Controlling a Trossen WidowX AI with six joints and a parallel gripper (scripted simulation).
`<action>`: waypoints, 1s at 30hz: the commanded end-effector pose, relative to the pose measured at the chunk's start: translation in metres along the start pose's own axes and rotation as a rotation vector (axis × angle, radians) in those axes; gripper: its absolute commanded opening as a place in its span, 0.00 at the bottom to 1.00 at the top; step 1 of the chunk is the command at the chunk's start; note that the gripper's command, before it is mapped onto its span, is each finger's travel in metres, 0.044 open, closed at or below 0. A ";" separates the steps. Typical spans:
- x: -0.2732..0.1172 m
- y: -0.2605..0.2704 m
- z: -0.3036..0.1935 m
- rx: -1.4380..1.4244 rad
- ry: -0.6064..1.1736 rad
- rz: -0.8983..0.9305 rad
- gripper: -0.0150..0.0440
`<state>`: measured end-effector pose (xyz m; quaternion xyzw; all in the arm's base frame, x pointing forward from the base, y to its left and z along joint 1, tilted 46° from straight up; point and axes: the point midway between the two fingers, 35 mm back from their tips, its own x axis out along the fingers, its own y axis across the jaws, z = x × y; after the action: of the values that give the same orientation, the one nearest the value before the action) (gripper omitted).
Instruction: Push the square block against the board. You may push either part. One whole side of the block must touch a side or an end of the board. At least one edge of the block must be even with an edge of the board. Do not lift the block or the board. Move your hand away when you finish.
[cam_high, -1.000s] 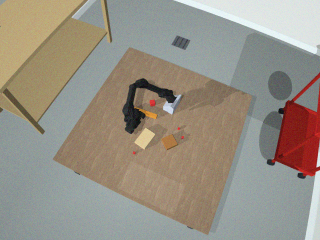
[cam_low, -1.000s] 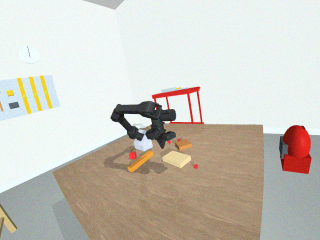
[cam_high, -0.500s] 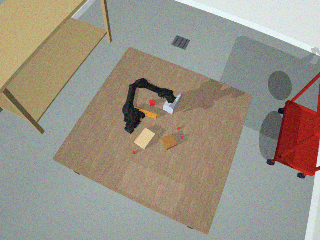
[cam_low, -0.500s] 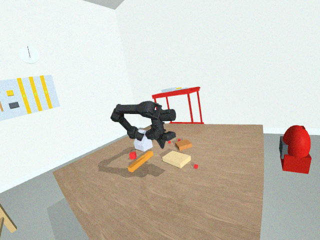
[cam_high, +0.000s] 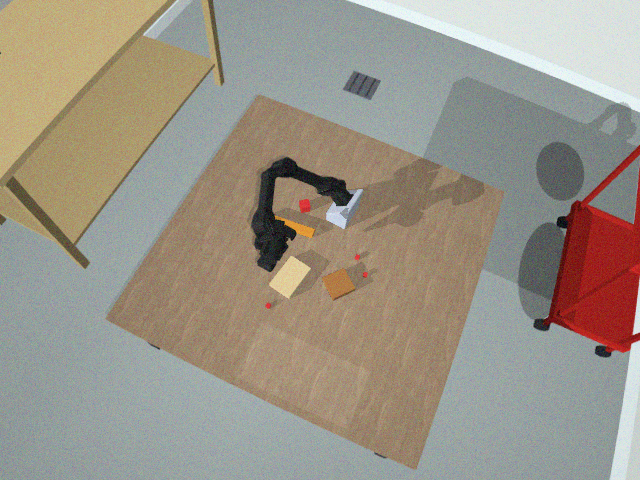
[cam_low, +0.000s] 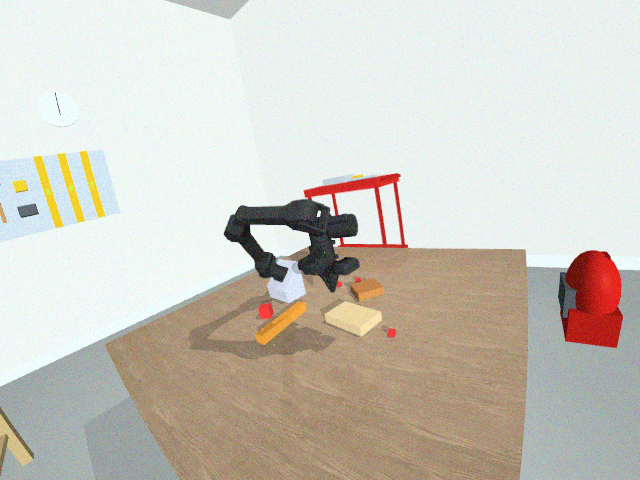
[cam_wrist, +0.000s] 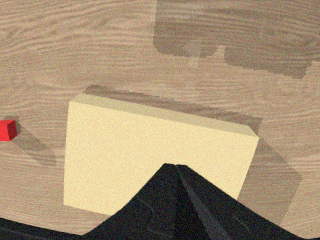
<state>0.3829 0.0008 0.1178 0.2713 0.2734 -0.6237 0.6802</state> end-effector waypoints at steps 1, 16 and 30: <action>0.007 -0.007 -0.046 -0.136 0.015 -0.010 0.25; 0.035 -0.077 -0.196 -0.635 0.039 -0.007 0.25; 0.065 -0.154 -0.259 -0.971 0.015 -0.023 0.25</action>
<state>0.2292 0.1281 -0.1108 -0.0705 0.5353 -0.4342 0.7211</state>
